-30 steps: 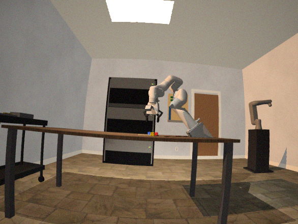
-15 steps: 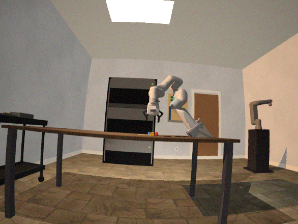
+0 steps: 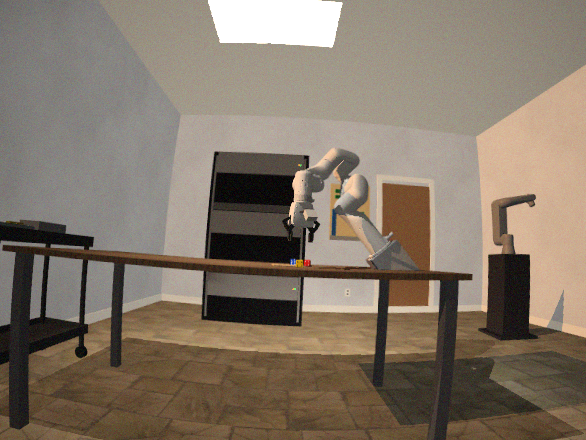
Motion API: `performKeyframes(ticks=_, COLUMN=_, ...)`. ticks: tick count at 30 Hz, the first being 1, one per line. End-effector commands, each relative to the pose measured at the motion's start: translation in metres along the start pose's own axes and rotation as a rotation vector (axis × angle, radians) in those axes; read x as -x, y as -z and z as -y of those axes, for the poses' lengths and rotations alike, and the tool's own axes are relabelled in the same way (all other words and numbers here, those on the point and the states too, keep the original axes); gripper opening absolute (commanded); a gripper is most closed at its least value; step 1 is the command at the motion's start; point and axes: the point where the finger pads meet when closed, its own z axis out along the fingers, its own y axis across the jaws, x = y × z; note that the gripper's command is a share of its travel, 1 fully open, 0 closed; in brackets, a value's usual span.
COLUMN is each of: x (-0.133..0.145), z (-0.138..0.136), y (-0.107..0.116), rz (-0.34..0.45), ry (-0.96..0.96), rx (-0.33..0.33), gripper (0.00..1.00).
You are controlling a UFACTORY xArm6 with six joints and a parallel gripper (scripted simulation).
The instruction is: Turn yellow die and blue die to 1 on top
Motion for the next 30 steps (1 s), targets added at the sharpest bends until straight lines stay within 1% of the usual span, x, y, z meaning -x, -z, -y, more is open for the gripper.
performKeyframes(ticks=1, x=-0.0004, z=-0.0003, y=-0.0008, rz=-0.018, ry=0.172, rx=-0.001, gripper=1.0)
performKeyframes(ticks=3, x=-0.0006, z=0.0, y=-0.0013, rz=-0.019, ry=0.221, rx=-0.001, gripper=1.0)
performKeyframes(ticks=5, x=-0.0006, z=0.0, y=-0.0013, rz=-0.019, ry=0.221, rx=-0.001, gripper=1.0)
performKeyframes(ticks=7, x=-0.0009, z=0.0005, y=-0.0021, rz=-0.019, ry=0.307, rx=0.0, gripper=1.0)
performKeyframes(ticks=20, x=-0.0019, z=0.0022, y=-0.0051, rz=-0.019, ry=0.619, rx=0.003, gripper=1.0)
performKeyframes(ticks=23, x=-0.002, z=0.0023, y=-0.0052, rz=-0.019, ry=0.627, rx=0.003, gripper=1.0)
performKeyframes(ticks=26, x=-0.0022, z=0.0027, y=-0.006, rz=-0.019, ry=0.704, rx=0.004, gripper=1.0)
performKeyframes(ticks=30, x=-0.0024, z=0.003, y=-0.0065, rz=-0.019, ry=0.757, rx=0.004, gripper=1.0)
